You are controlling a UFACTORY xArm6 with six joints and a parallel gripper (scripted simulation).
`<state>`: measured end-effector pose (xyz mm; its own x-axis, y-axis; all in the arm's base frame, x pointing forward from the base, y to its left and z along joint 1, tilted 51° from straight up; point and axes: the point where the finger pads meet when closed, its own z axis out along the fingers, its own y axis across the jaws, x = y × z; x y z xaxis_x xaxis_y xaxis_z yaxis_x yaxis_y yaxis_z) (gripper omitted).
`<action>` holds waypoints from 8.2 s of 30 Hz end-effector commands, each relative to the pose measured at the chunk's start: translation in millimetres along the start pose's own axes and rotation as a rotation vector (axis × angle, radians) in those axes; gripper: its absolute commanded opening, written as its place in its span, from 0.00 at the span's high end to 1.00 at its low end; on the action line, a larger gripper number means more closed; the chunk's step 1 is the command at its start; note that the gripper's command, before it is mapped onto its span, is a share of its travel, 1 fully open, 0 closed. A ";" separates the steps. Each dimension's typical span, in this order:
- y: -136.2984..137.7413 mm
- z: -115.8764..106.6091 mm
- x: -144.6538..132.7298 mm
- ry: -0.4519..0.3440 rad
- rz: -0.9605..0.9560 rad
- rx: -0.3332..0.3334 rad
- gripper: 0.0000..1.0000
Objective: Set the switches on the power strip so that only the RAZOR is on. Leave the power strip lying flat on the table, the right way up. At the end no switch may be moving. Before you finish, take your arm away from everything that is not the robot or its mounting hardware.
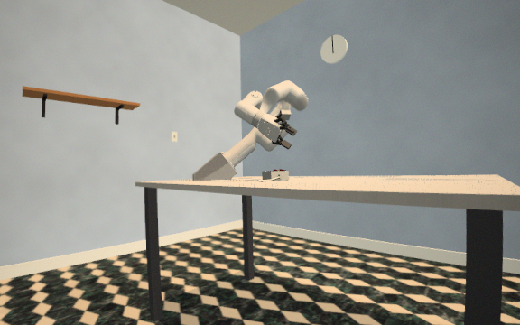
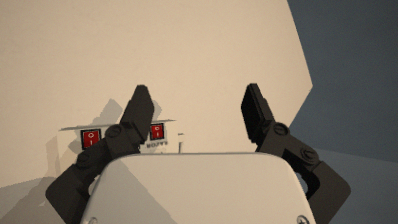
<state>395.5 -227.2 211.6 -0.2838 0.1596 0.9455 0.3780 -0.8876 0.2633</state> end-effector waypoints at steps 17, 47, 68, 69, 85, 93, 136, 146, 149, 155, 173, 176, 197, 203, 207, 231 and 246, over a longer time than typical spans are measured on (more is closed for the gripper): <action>1.1 -0.4 0.5 0.000 -0.003 -0.001 0.00; -17.4 -11.4 -7.2 -0.221 0.556 -0.415 0.00; -28.3 -17.8 -11.6 -0.351 0.884 -0.659 0.00; -30.0 -19.7 -13.1 -0.369 0.936 -0.699 0.00; -38.2 -24.9 -17.2 -0.465 1.188 -0.898 0.00; -43.0 -25.6 -18.5 -0.512 1.293 -0.961 0.00; -50.4 -30.4 -22.7 -0.608 1.536 -1.140 0.00; -51.2 -30.8 -22.3 -0.631 1.606 -1.184 0.00; -51.8 -31.2 -22.4 -0.638 1.622 -1.196 0.00; -52.6 -31.8 -22.6 -0.645 1.637 -1.210 0.00; -57.4 -34.7 -23.6 -0.697 1.763 -1.308 0.00; -58.8 -34.9 -24.1 -0.714 1.808 -1.337 0.00; -65.1 -39.2 -25.9 -0.787 1.989 -1.477 0.00; -65.2 -39.2 -25.9 -0.787 1.990 -1.477 0.00; -65.2 -39.2 -25.9 -0.787 1.990 -1.477 0.00; -65.2 -39.2 -25.9 -0.787 1.990 -1.477 0.00; -65.2 -39.2 -25.9 -0.787 1.990 -1.477 0.00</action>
<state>343.2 -189.7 161.5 -0.2305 -0.9560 -0.1814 -0.8766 0.2849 -0.3879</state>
